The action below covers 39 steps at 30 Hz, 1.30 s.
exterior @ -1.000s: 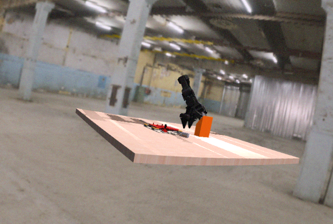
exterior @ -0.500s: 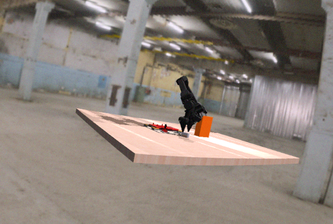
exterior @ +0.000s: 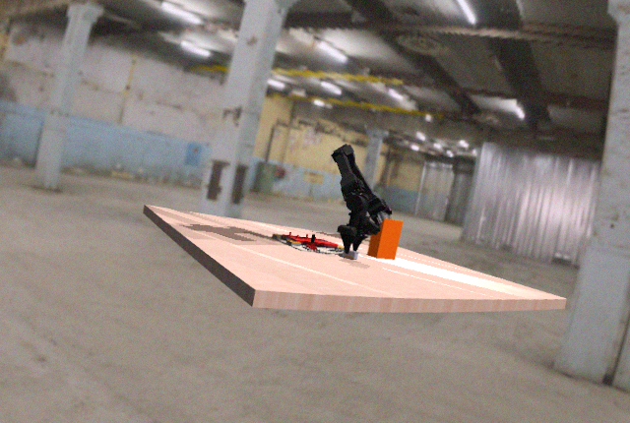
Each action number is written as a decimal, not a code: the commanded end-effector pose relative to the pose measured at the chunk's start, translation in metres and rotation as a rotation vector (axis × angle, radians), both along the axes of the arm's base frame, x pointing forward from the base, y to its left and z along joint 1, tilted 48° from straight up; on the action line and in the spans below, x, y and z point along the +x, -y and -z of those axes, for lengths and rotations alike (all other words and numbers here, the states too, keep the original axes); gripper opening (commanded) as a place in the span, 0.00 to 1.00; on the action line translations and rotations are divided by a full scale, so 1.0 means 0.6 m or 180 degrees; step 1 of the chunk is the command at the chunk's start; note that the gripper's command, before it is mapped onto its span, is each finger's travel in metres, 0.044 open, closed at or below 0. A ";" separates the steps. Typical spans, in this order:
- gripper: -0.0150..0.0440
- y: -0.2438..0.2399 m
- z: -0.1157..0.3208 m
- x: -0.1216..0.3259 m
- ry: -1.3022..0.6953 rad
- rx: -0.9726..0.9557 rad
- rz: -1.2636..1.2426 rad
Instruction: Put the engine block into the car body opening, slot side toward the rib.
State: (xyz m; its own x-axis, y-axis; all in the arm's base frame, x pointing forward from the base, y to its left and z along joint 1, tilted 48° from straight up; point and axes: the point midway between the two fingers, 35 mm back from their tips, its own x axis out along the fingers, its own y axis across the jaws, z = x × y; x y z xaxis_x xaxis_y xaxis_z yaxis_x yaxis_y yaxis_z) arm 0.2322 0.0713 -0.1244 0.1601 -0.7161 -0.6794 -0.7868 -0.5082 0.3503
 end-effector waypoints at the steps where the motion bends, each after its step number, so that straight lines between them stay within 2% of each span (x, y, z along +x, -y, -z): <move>1: 0.64 0.003 0.000 -0.001 -0.0015 -0.0017 -0.0016; 3: 0.56 0.003 0.000 -0.001 -0.0015 -0.0017 -0.0016; 12: 0.45 0.003 0.000 -0.001 -0.0015 -0.0017 -0.0016; 17: 0.25 -0.009 -0.001 -0.004 -0.0012 0.0063 0.0015; 39: 0.25 -0.089 -0.066 -0.013 -0.0028 0.0079 0.0008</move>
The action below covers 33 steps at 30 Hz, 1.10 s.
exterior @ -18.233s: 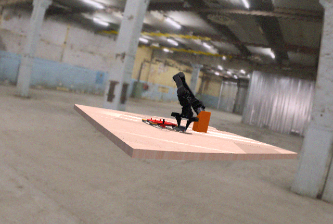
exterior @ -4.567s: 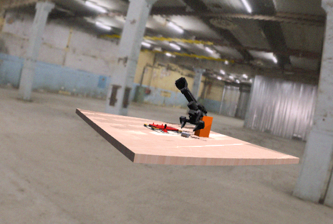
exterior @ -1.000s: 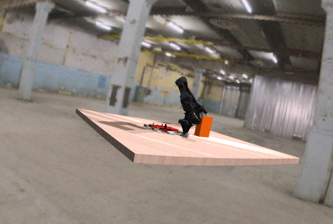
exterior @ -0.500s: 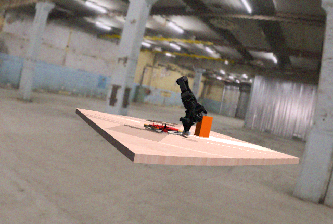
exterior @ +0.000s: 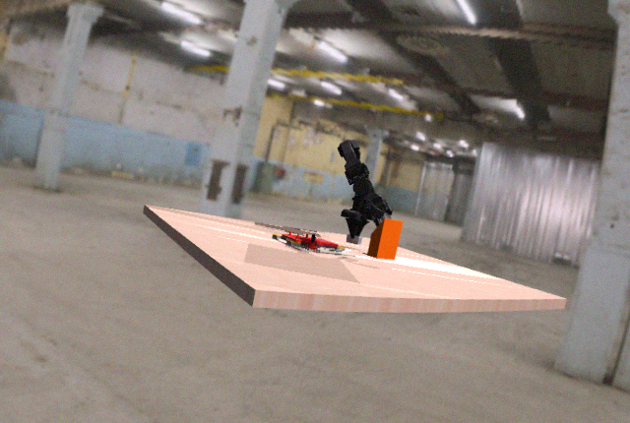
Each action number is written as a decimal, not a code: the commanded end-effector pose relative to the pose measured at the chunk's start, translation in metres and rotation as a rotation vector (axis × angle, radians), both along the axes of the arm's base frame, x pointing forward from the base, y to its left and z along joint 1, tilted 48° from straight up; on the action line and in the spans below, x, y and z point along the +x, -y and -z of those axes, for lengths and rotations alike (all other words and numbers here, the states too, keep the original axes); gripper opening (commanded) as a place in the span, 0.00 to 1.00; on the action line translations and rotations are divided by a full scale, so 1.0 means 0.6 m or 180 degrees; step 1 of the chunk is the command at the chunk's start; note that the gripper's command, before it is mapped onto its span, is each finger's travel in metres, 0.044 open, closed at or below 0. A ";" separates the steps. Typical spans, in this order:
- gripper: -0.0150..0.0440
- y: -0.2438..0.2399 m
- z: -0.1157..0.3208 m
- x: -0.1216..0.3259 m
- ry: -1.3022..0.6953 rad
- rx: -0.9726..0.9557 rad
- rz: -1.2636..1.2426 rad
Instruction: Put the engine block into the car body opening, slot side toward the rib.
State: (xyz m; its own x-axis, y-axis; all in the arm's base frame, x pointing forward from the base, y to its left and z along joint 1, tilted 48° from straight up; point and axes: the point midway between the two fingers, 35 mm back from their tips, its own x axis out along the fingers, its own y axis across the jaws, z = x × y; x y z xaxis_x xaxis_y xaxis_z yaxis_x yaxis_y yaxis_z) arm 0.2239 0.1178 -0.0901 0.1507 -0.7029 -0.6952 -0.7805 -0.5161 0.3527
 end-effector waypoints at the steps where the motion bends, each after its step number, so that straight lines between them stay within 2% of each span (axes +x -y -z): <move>1: 0.25 -0.015 -0.013 0.000 0.0020 0.0015 0.0012; 21: 0.25 -0.072 -0.084 -0.021 0.0033 -0.0055 -0.0003; 33: 0.25 -0.047 -0.102 0.019 0.0618 0.0157 0.0592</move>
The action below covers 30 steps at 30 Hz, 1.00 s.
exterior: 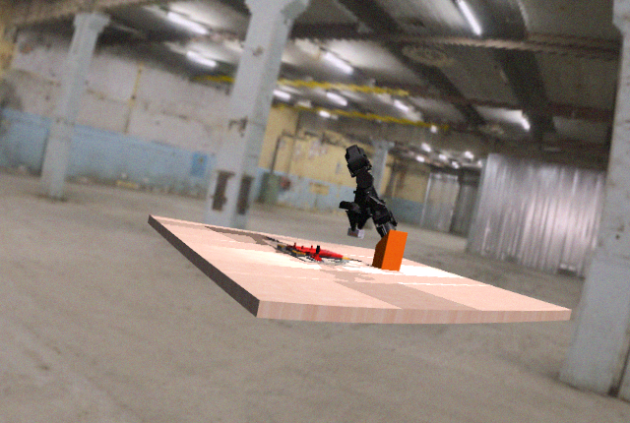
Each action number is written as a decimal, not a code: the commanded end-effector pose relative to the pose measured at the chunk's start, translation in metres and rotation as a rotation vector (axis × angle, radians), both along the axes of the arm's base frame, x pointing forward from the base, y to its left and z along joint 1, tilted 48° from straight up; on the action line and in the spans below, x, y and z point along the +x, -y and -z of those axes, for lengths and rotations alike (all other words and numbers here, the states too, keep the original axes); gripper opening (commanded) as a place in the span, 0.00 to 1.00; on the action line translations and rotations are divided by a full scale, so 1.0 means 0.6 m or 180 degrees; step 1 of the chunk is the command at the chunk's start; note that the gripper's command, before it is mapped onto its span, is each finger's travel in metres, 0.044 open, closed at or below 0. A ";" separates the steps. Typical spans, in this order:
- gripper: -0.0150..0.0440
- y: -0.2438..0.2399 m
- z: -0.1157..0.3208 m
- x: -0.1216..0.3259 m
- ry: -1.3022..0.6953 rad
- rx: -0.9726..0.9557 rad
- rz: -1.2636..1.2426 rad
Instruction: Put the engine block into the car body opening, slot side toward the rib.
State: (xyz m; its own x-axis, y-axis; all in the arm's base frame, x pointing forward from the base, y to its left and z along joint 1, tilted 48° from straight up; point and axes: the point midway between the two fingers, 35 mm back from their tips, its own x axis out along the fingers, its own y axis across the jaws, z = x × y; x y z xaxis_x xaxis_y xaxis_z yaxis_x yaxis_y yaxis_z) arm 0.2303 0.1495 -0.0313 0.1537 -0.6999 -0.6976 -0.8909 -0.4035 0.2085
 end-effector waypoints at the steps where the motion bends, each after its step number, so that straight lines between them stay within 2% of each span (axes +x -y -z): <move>1: 0.25 0.009 -0.006 0.012 0.0188 0.0059 0.0178; 30: 0.25 0.091 -0.054 0.099 0.1614 0.0478 0.1593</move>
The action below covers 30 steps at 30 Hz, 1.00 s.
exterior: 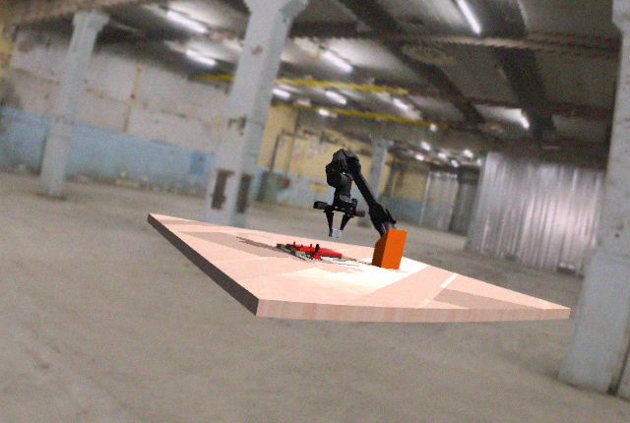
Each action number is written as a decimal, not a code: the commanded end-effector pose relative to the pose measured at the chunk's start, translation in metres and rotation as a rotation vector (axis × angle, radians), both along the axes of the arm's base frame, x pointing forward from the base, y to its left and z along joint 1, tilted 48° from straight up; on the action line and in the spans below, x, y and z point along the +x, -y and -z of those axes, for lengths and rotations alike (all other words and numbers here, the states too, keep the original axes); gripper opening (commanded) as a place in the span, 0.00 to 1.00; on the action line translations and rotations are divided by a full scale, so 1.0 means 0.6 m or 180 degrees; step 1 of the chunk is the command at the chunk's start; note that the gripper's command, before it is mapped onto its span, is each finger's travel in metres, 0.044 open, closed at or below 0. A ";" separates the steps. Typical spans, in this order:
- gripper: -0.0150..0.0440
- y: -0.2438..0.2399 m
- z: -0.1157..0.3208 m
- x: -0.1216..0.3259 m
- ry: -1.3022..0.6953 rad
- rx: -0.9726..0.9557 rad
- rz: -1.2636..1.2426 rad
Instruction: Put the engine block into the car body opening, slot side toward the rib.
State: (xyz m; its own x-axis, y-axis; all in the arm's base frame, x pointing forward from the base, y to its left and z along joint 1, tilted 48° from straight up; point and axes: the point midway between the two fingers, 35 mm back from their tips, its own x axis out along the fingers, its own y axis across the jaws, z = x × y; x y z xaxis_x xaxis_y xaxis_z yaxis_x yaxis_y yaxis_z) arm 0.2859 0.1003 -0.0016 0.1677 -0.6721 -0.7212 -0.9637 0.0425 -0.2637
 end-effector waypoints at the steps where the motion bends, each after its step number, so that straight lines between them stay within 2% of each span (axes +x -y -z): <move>1: 0.25 0.012 -0.007 0.010 0.0191 0.0039 0.0192; 30: 0.25 0.127 -0.072 0.073 0.1745 0.0322 0.1786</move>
State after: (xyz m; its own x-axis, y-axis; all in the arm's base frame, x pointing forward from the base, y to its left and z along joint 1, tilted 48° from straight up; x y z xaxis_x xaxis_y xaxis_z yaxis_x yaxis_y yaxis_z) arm 0.3278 0.0307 0.0379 0.1718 -0.6924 -0.7007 -0.5734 0.5081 -0.6427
